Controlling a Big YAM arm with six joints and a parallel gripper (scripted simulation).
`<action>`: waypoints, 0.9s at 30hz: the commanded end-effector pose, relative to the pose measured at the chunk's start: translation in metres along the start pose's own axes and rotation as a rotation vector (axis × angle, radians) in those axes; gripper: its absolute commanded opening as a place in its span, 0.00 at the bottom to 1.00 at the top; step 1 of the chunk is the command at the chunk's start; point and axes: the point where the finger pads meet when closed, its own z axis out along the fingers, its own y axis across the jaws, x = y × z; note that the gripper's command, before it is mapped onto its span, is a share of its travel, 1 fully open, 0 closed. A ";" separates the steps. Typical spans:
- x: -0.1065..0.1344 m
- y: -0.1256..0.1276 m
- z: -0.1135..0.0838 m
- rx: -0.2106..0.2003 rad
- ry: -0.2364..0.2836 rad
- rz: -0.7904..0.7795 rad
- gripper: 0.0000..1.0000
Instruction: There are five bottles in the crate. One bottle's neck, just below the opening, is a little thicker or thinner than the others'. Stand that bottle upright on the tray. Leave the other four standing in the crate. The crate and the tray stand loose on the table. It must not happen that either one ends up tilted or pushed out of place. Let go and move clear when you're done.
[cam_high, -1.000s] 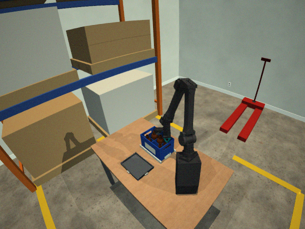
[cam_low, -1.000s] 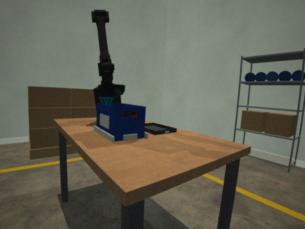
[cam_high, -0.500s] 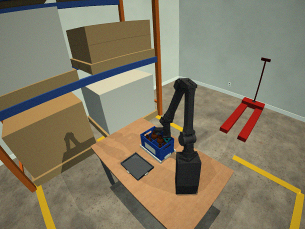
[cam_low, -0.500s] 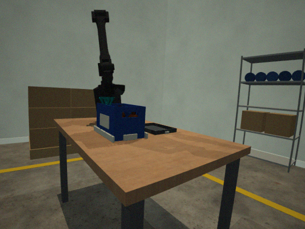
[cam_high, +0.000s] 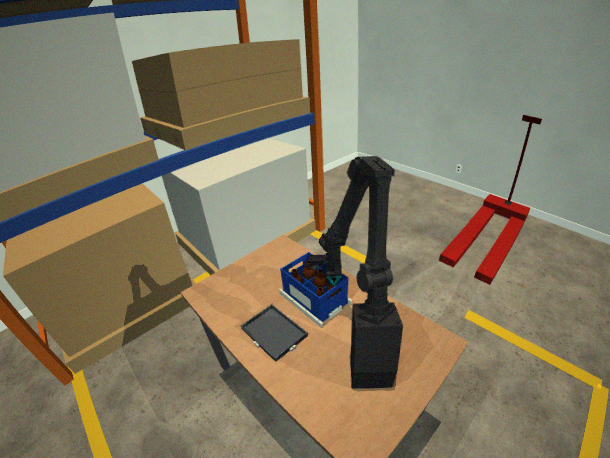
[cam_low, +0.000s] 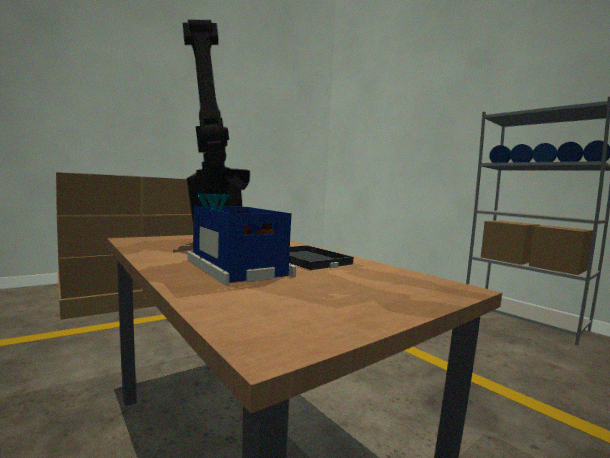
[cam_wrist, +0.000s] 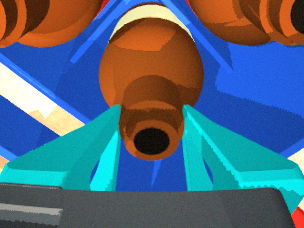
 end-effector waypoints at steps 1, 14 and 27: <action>0.003 -0.002 0.003 0.001 0.000 0.000 0.00; 0.003 -0.002 0.003 0.001 0.000 0.000 0.61; 0.002 -0.003 0.002 0.004 0.000 0.000 0.61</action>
